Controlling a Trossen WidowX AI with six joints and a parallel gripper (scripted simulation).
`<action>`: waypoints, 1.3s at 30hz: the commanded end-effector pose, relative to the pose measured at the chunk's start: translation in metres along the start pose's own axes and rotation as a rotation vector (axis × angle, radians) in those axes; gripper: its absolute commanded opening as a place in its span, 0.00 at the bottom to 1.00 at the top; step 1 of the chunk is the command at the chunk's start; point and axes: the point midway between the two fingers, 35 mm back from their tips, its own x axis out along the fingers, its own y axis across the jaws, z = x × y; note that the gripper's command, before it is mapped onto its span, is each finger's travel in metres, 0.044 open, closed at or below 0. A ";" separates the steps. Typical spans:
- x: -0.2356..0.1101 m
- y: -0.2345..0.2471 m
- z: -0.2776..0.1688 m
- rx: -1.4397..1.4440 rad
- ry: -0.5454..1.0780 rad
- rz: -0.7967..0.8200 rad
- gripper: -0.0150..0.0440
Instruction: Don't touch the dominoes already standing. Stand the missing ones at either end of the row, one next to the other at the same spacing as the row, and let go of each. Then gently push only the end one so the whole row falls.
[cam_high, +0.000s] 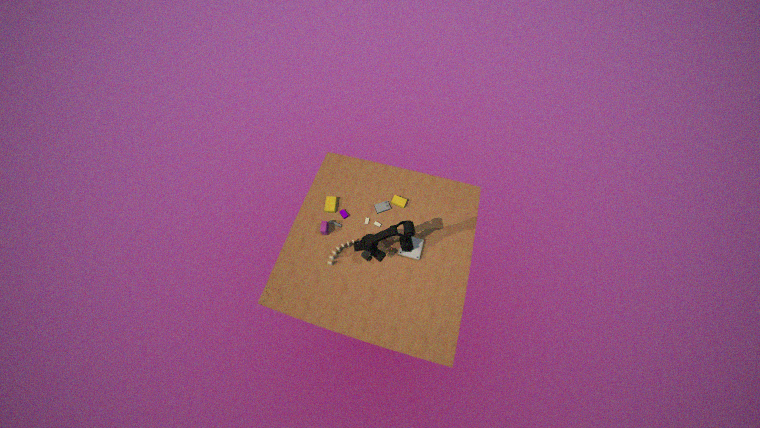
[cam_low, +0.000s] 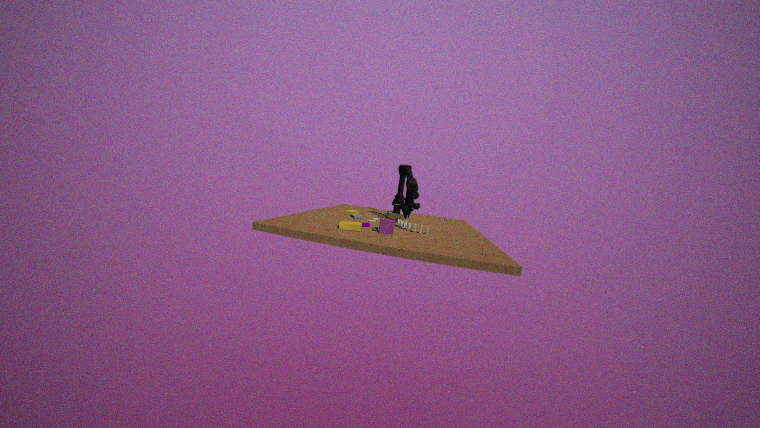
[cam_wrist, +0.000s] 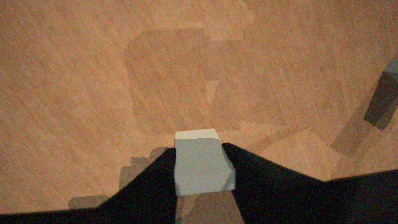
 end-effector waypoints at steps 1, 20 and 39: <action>-0.052 -0.008 0.008 -0.002 -0.029 -0.028 0.44; -0.128 -0.070 0.002 0.325 -0.036 -0.019 0.44; -0.092 -0.137 -0.004 0.525 -0.036 -0.035 0.44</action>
